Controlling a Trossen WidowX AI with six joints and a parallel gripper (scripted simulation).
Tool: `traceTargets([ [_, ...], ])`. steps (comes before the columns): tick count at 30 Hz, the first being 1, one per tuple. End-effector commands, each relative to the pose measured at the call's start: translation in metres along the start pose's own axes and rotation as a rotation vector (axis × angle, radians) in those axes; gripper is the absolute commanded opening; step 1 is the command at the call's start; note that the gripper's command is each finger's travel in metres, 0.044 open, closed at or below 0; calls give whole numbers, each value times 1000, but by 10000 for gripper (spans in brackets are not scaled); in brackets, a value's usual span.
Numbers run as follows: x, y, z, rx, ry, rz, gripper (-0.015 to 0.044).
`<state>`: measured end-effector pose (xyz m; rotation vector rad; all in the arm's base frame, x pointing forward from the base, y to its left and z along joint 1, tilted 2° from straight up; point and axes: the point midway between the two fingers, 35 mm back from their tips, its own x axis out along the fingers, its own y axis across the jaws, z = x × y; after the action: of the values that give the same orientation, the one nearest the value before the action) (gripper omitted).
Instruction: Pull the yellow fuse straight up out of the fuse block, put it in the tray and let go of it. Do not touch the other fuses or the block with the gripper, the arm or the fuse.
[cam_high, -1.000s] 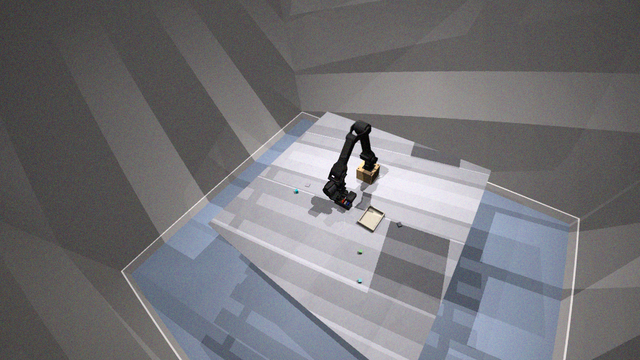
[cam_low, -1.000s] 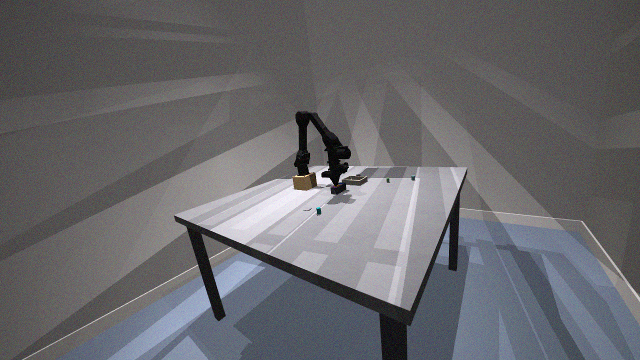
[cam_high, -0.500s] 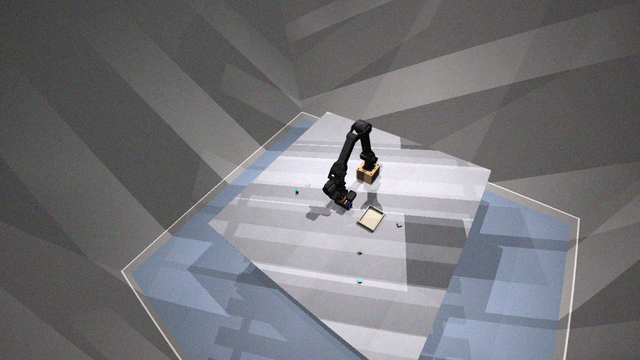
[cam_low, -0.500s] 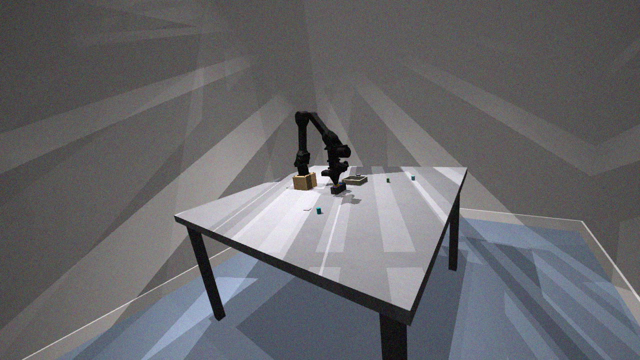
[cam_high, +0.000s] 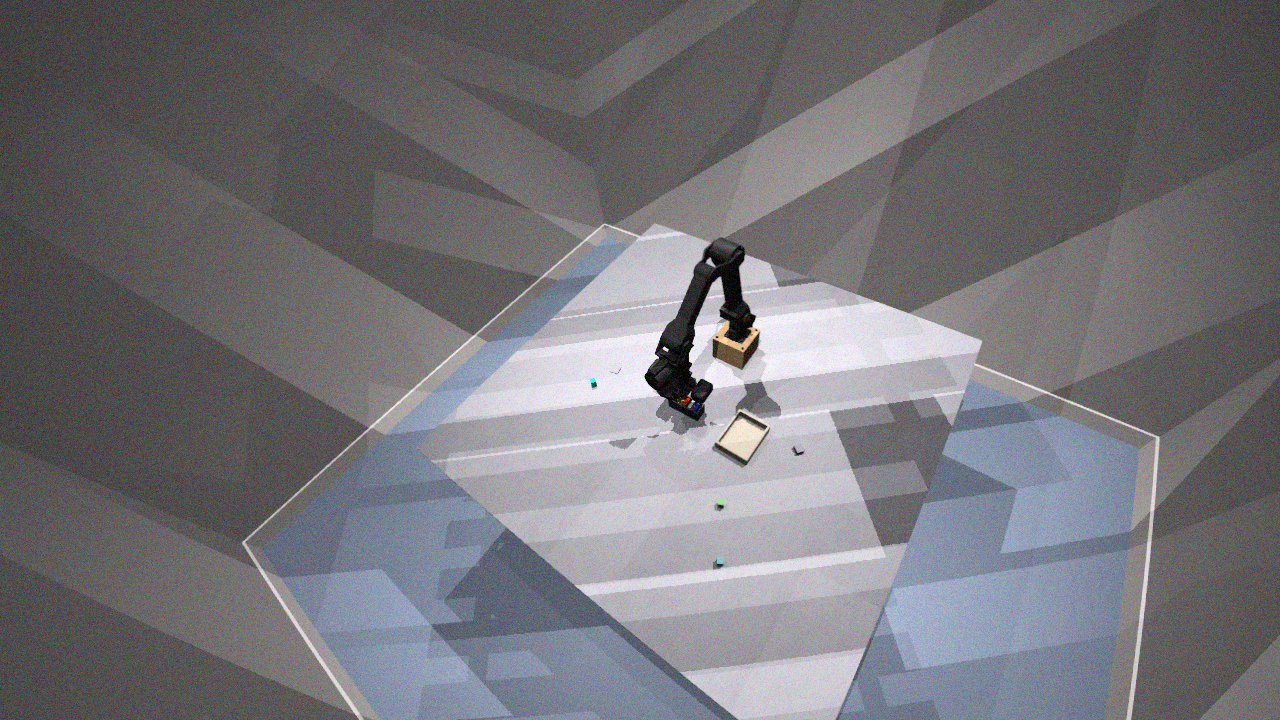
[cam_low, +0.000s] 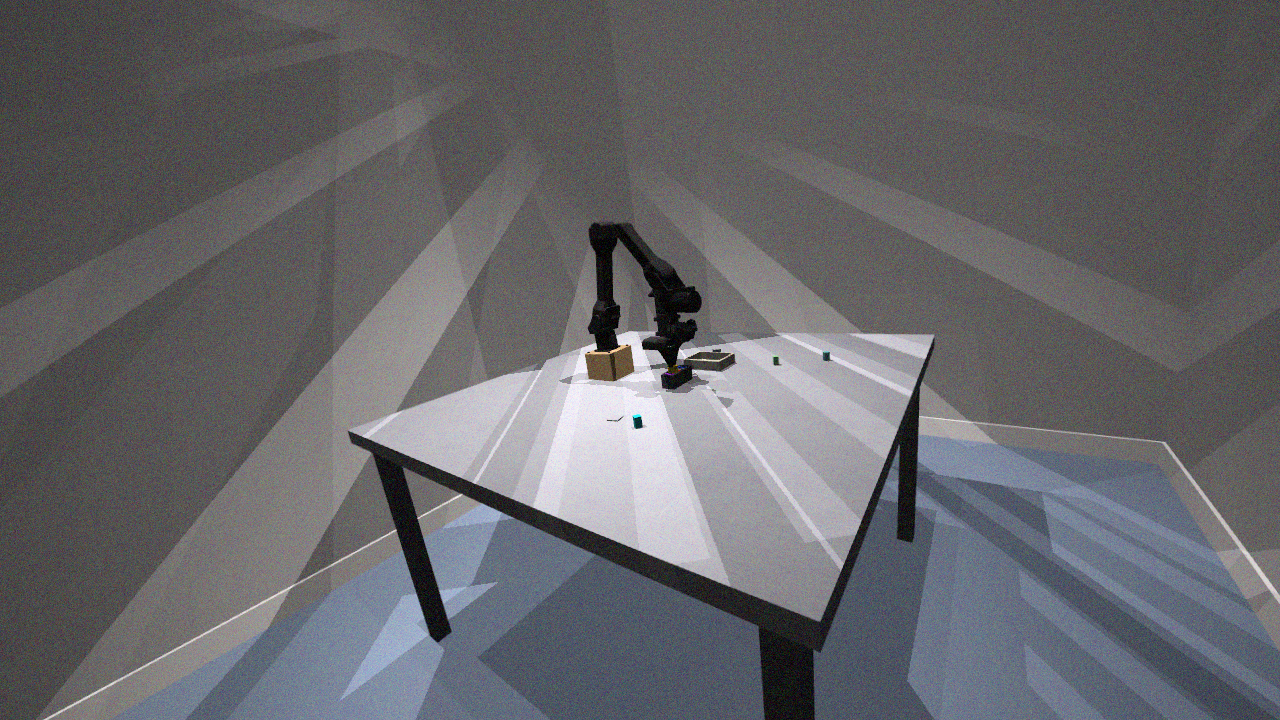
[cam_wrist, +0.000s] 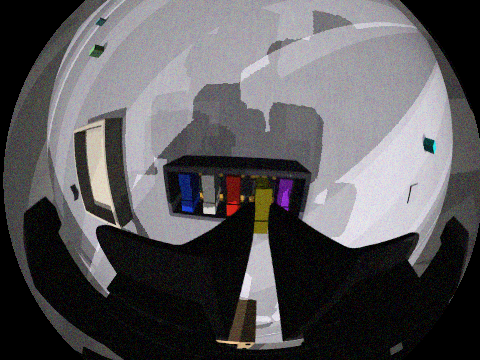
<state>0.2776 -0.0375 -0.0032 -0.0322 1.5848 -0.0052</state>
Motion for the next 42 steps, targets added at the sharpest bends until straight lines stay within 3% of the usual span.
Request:
traceTargets([
  [1, -2, 1, 0, 1, -1, 3, 0],
  [42, -32, 1, 0, 2, -3, 6, 0],
])
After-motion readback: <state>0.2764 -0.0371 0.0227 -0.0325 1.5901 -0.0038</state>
